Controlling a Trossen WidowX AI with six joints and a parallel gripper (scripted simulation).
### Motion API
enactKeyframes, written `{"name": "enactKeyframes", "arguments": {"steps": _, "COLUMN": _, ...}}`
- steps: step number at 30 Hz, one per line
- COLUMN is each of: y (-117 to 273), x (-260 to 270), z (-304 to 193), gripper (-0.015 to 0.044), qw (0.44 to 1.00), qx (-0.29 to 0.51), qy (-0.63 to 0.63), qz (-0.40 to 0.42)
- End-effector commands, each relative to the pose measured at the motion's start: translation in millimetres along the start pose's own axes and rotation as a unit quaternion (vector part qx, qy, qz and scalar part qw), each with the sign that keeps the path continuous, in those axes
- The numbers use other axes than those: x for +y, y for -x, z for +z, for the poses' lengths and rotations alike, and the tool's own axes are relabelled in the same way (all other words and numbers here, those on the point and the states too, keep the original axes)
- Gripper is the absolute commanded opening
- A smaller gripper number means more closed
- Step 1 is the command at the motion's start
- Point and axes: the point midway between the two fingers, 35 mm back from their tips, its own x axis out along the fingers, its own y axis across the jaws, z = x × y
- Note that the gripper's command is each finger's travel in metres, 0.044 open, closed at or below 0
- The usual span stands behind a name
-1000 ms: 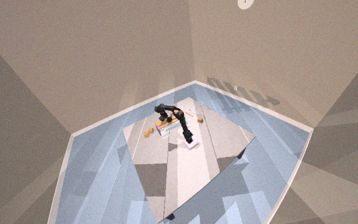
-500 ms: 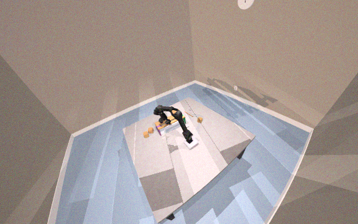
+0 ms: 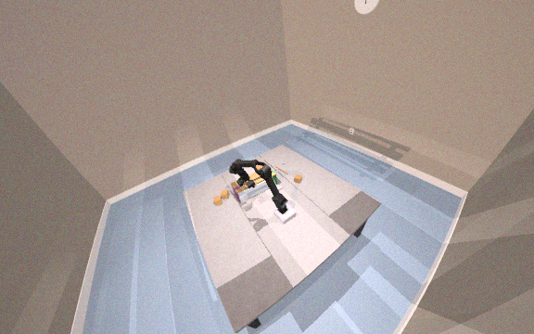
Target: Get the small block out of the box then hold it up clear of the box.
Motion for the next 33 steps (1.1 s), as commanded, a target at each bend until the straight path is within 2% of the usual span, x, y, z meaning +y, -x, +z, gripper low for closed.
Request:
{"name": "enactKeyframes", "arguments": {"steps": 1, "y": -8.5, "x": 0.7, "z": 4.3, "gripper": 0.0400, "qw": 1.000, "qx": -0.001, "qy": -0.001, "qz": 0.005}}
{"name": "enactKeyframes", "arguments": {"steps": 27, "y": -46.9, "x": 2.9, "z": 21.4, "gripper": 0.0400, "qw": 1.000, "qx": -0.001, "qy": -0.001, "qz": 0.005}}
{"name": "enactKeyframes", "arguments": {"steps": 33, "y": -42.5, "x": 1.4, "z": 16.6, "gripper": 0.0400, "qw": 1.000, "qx": 0.000, "qy": 0.000, "qz": 0.000}}
